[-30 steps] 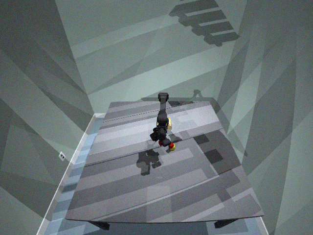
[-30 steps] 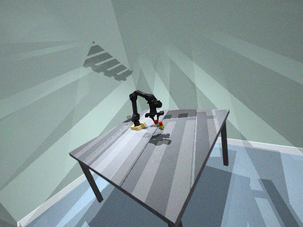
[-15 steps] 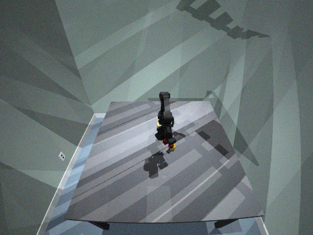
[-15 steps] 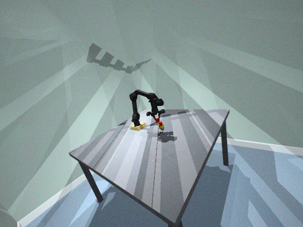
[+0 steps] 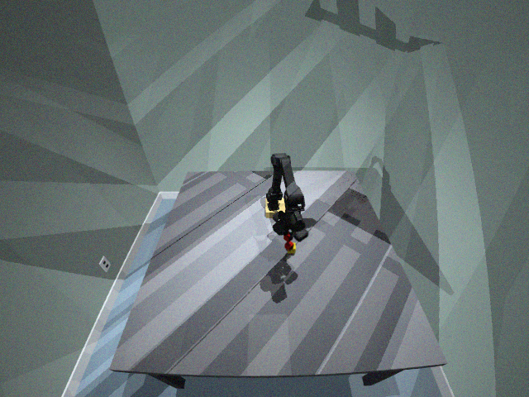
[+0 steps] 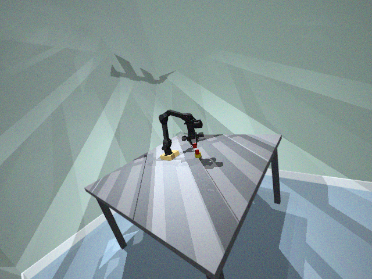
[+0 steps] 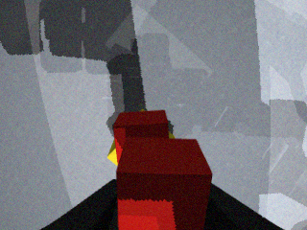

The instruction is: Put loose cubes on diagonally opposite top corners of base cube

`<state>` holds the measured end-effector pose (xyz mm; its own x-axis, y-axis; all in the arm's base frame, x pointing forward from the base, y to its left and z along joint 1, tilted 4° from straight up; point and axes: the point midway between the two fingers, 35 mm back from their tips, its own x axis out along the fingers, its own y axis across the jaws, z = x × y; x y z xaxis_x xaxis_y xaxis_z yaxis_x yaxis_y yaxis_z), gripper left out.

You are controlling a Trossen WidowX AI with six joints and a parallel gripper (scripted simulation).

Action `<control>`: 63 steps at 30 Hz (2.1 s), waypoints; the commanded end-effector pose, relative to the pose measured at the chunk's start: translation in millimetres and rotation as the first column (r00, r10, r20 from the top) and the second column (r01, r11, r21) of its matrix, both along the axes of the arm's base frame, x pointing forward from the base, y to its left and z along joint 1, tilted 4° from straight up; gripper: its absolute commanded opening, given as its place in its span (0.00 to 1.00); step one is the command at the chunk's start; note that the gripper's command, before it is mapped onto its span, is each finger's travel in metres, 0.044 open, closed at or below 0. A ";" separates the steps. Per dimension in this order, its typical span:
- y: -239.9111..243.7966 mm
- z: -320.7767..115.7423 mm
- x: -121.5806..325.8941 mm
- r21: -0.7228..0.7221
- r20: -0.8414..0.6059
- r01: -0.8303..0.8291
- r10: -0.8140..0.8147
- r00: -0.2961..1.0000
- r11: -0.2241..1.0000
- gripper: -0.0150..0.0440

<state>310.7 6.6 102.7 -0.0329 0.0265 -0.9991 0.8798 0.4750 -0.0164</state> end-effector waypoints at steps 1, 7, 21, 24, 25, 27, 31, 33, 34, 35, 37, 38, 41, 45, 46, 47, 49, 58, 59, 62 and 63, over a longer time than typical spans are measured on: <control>14.7 1.0 -3.8 0.008 0.008 -0.032 0.032 0.999 0.999 0.43; 32.2 0.5 -10.3 0.011 0.008 -0.078 0.078 0.997 0.997 0.43; 42.7 -23.0 -16.3 0.013 0.009 -0.104 0.104 0.995 0.994 0.43; 42.8 -29.9 -17.3 0.013 0.009 -0.104 0.104 0.995 0.994 0.43; 42.8 -30.4 -17.4 0.013 0.009 -0.104 0.104 0.995 0.994 0.43; 42.8 -30.4 -17.4 0.013 0.009 -0.104 0.104 0.995 0.994 0.43; 42.8 -30.4 -17.4 0.013 0.009 -0.104 0.104 0.995 0.994 0.43; 42.8 -30.4 -17.4 0.013 0.009 -0.104 0.104 0.995 0.994 0.43; 42.8 -30.4 -17.4 0.013 0.009 -0.104 0.104 0.995 0.994 0.43; 42.8 -30.4 -17.4 0.013 0.009 -0.104 0.104 0.995 0.994 0.43; 42.9 -30.8 -17.3 0.013 0.009 -0.104 0.104 0.995 0.994 0.43; 42.9 -32.0 -17.3 0.013 0.009 -0.104 0.104 0.995 0.994 0.43; 43.3 -38.7 -16.8 0.013 0.009 -0.104 0.104 0.995 0.994 0.43; 43.7 -48.3 -16.4 0.013 0.009 -0.104 0.104 0.995 0.994 0.43; 43.8 -50.6 -16.4 0.013 0.009 -0.104 0.104 0.995 0.994 0.43; 43.9 -53.0 -16.4 0.013 0.009 -0.104 0.104 0.995 0.994 0.43; 44.1 -57.3 -16.4 0.013 0.009 -0.104 0.104 0.995 0.994 0.43; 44.2 -58.8 -16.5 0.013 0.009 -0.104 0.104 0.995 0.994 0.43; 44.2 -58.8 -16.5 0.013 0.009 -0.104 0.104 0.995 0.994 0.43; 44.2 -60.0 -16.5 0.013 0.009 -0.104 0.104 0.995 0.994 0.43; 44.2 -60.4 -16.6 0.013 0.009 -0.104 0.104 0.995 0.994 0.43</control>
